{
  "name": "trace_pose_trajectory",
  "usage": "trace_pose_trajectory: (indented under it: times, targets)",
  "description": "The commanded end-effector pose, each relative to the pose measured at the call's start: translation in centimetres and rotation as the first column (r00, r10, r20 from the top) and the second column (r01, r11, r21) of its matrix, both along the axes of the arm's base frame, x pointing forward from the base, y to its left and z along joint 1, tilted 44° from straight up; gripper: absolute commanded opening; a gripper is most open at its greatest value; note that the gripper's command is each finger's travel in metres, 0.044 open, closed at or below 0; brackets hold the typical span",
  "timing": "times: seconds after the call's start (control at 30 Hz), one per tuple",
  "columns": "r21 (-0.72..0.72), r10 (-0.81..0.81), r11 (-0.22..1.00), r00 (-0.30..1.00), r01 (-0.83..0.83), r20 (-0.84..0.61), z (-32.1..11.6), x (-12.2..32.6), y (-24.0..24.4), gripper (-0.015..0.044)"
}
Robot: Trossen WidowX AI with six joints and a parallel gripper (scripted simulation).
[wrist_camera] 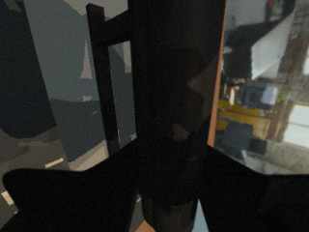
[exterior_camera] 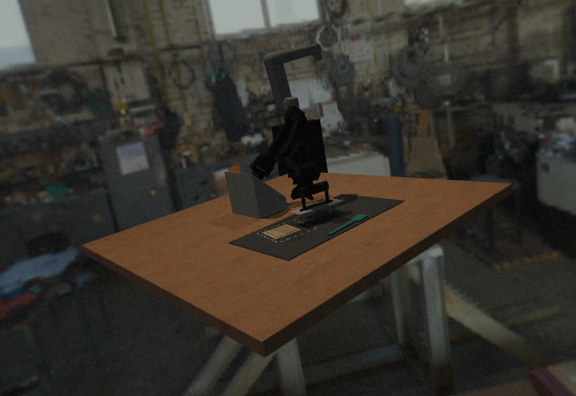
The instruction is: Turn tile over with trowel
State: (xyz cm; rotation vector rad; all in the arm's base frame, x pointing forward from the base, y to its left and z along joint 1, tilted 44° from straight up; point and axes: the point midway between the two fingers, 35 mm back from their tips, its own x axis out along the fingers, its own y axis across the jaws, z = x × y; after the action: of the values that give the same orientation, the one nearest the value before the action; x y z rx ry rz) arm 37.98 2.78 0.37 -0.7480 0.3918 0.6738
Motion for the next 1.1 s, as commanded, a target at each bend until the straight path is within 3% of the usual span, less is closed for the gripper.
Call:
trace_pose_trajectory:
  times: [0.0, 0.33, 1.07]
  targets:
    - [-0.002, -0.013, 1.000, 1.000, 0.013, 0.017, 2.6, 0.7, 0.2, 0.0000]
    - [-0.001, -0.007, 1.000, 1.000, 0.007, 0.011, 6.9, 0.3, 1.5, 0.0000]
    - [-0.001, -0.007, 1.000, 1.000, 0.007, 0.011, 7.0, 0.3, 1.5, 0.0000]
